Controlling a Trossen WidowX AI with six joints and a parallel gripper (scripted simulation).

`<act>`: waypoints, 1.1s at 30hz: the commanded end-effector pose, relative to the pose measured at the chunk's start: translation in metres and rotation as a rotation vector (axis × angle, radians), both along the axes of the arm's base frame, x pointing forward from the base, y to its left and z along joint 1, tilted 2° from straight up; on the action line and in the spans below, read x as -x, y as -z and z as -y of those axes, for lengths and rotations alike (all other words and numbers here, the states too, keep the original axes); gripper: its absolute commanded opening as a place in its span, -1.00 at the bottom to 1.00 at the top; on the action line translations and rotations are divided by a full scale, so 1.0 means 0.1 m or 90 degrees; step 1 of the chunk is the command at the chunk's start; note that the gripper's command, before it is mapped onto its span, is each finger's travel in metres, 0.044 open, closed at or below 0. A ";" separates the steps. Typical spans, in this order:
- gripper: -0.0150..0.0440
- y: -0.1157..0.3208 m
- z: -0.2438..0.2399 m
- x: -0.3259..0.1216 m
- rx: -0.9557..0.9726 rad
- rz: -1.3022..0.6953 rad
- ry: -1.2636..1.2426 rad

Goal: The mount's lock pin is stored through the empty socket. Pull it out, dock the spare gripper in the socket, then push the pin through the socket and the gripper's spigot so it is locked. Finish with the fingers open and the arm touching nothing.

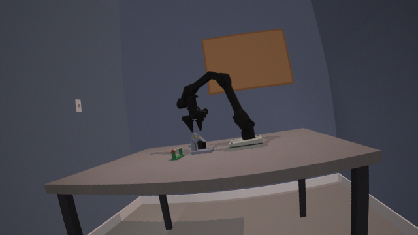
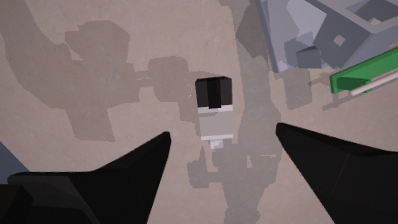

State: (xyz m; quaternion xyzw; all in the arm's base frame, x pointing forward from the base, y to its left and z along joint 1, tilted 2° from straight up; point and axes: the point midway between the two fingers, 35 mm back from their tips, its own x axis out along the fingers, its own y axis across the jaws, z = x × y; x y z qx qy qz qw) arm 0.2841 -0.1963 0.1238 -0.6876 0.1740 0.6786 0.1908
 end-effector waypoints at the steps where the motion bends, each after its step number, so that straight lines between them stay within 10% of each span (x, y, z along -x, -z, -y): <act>1: 1.00 0.02 0.00 0.00 0.006 0.011 -0.082; 20: 1.00 -0.14 0.03 -0.02 0.293 0.047 -1.231; 33: 1.00 -0.23 0.02 0.00 0.468 -0.113 -1.706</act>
